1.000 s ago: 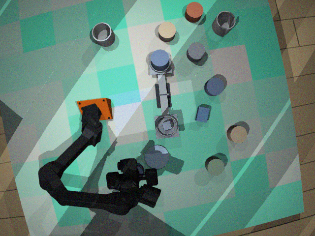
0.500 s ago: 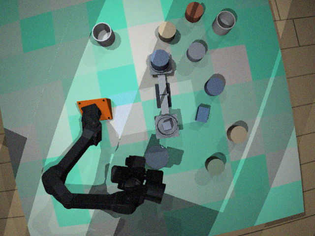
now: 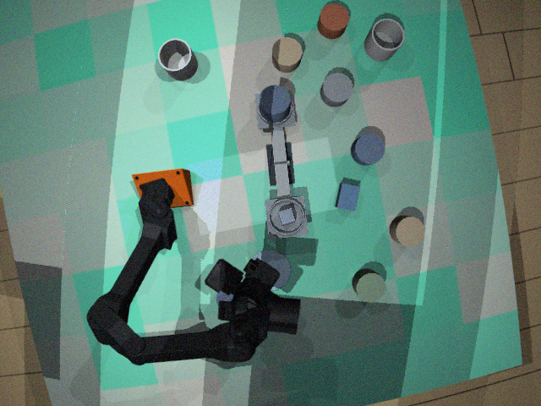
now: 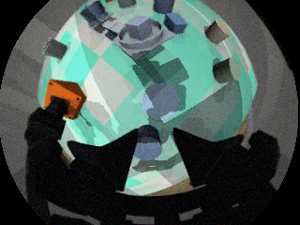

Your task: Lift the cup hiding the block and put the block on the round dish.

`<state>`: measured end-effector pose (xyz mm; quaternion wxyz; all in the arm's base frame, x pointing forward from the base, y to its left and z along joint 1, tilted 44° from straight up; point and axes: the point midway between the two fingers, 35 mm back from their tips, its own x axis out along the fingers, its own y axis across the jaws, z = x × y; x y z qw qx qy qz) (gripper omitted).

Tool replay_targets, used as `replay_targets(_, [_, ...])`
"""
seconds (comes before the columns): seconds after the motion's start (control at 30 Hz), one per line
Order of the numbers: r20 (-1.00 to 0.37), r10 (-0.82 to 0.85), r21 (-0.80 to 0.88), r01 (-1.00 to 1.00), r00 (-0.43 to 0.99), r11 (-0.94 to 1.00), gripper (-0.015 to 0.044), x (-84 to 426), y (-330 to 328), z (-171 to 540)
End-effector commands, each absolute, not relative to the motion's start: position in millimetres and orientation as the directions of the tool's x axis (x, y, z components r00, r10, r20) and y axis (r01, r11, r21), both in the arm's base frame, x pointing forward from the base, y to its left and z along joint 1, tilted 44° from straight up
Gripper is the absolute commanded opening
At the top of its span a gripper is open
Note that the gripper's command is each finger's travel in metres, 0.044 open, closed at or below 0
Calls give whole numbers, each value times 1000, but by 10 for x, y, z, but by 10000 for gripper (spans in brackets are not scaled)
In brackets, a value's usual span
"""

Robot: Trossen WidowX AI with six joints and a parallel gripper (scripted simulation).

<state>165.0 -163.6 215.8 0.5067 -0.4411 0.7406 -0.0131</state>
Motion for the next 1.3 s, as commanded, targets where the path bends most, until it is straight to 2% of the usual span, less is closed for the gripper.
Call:
replay_targets(0.0, [-742, -664, -542, -502, -90, 674, 260, 1777, -1586, 2149])
replay_targets(0.6, [-752, -651, -659, 92, -102, 747, 260, 2171, -1359, 1979])
replay_targets(0.93, [-752, -650, -628, 420, -110, 655, 260, 2372, -1198, 1869])
replay_targets(1.27, [-750, -652, -528, 693, -109, 491, 260, 2571, -1000, 1737])
